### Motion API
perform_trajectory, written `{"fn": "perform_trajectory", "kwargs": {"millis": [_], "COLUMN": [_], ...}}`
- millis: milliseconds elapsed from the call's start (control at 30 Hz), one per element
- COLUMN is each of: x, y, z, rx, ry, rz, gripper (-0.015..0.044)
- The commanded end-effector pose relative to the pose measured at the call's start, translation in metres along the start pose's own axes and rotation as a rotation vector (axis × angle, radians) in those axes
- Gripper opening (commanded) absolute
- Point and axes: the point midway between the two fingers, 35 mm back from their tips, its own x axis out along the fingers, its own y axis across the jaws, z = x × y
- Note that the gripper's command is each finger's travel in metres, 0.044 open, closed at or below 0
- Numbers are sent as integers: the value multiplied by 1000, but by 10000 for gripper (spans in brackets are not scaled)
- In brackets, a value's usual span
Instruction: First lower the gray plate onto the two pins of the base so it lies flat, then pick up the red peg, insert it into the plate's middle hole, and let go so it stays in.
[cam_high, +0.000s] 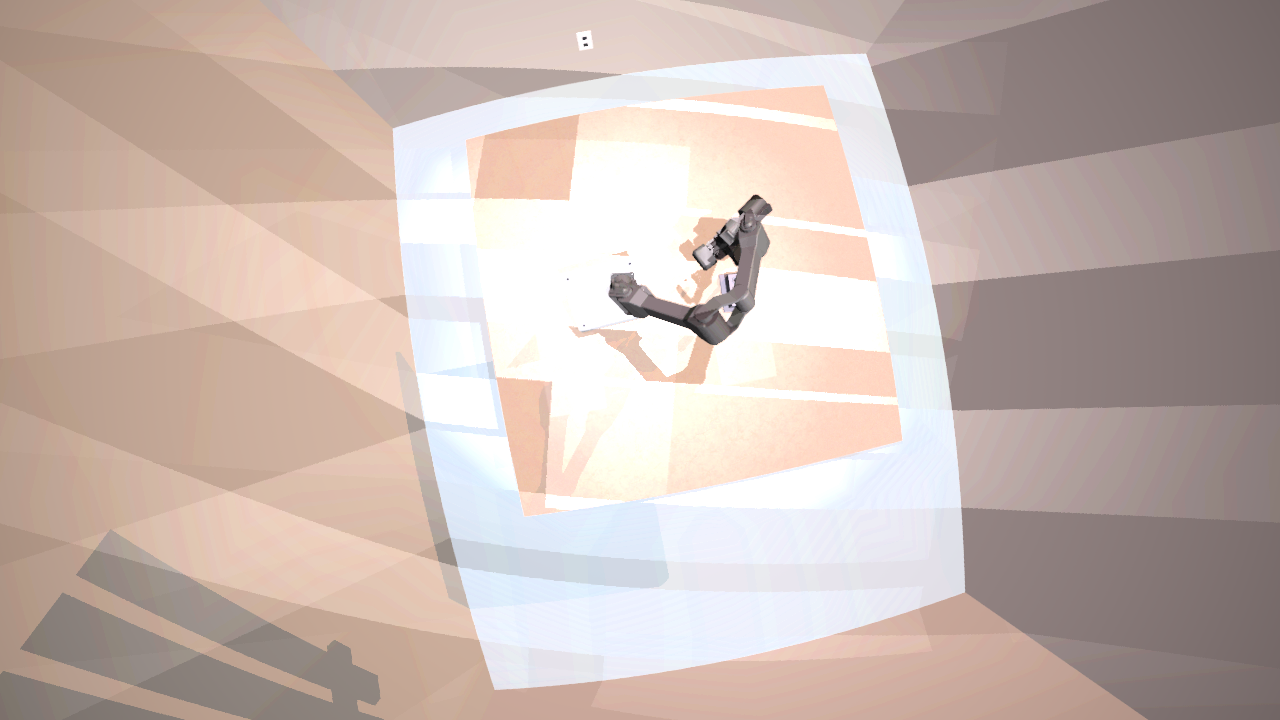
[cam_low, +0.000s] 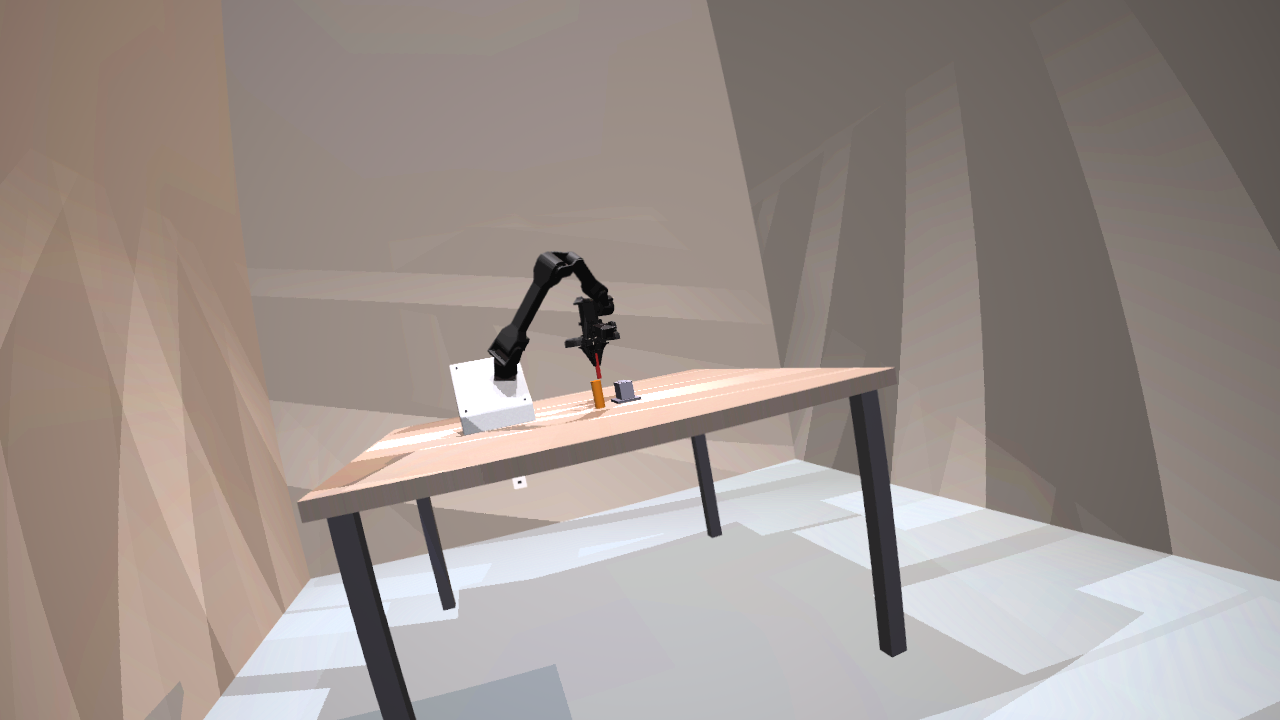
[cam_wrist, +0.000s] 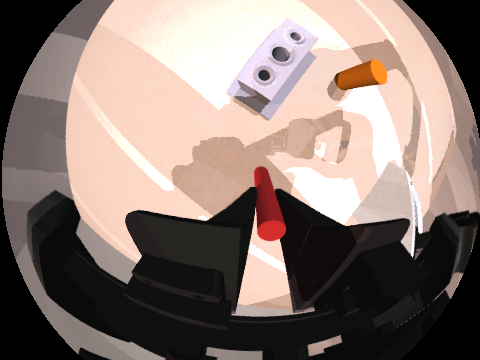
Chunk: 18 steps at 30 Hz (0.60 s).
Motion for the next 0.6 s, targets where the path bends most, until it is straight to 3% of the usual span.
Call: {"fn": "perform_trajectory", "kwargs": {"millis": [0,567], "x": [-3,-3], "y": [3,0], "z": [16,68], "rx": [2,7], "ry": [-4,-15], "rz": [9,8], "gripper": [0,0]}}
